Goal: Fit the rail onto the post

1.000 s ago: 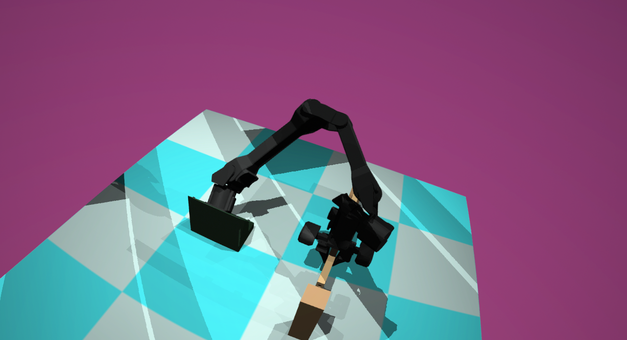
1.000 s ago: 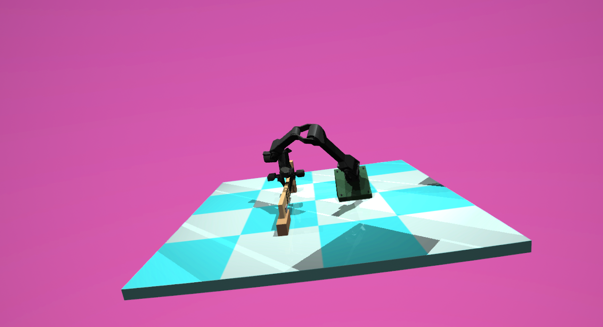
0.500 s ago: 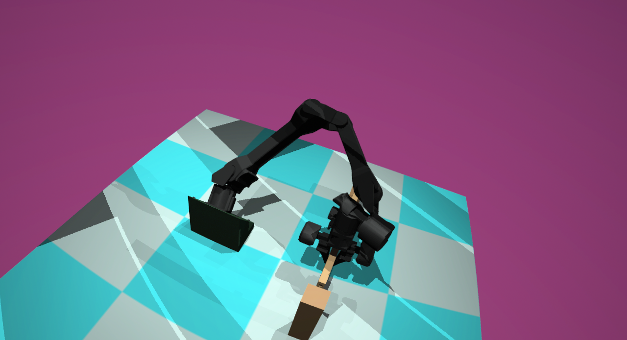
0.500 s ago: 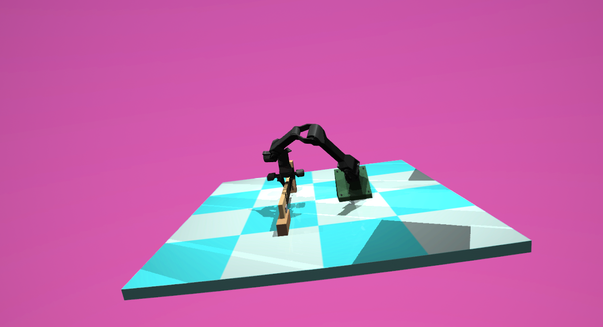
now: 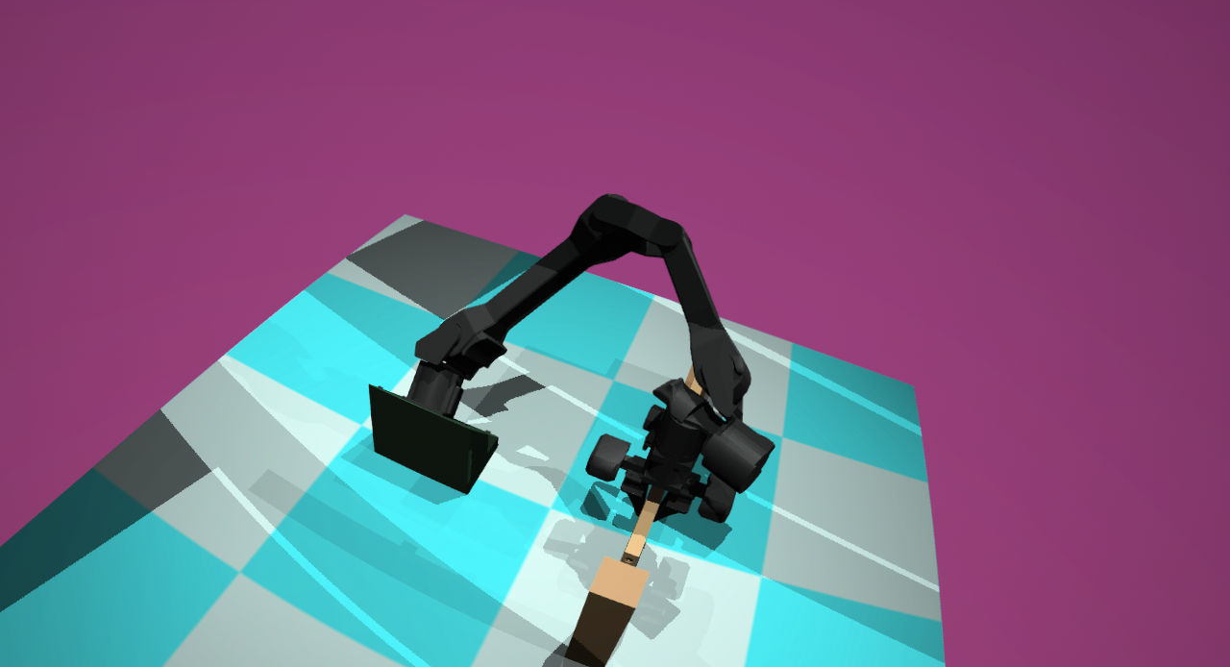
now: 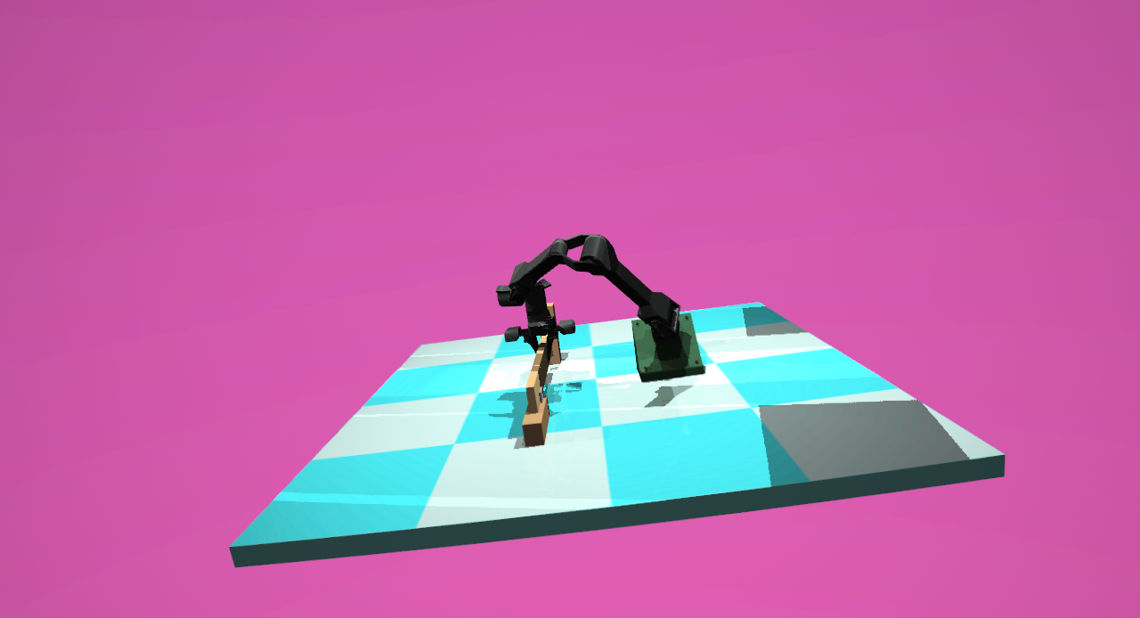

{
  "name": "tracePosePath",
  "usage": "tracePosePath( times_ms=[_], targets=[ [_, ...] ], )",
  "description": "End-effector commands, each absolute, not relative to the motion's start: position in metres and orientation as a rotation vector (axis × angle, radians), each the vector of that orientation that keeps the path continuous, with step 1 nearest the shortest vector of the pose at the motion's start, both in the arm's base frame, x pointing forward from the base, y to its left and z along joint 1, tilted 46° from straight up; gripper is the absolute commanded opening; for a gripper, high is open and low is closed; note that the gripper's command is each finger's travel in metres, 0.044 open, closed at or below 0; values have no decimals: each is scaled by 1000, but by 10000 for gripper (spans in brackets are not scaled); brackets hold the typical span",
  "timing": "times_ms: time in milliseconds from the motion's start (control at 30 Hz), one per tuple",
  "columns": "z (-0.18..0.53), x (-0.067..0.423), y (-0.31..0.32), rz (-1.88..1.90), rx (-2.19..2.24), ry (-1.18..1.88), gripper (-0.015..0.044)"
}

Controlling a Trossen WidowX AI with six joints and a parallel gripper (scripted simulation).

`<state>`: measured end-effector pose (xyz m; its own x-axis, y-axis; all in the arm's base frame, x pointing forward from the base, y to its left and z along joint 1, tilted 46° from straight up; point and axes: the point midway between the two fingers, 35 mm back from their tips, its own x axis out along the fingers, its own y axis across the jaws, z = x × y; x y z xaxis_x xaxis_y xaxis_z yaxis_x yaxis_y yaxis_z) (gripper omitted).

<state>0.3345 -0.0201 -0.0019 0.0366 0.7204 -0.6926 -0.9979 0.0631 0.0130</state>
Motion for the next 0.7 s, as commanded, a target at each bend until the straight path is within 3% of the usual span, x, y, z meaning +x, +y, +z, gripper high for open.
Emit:
tracePosePath(
  times_ms=[0, 667],
  targets=[
    [2, 336, -20, 1421, -568, 618, 0],
    [3, 336, -21, 1421, -568, 618, 0]
  ],
)
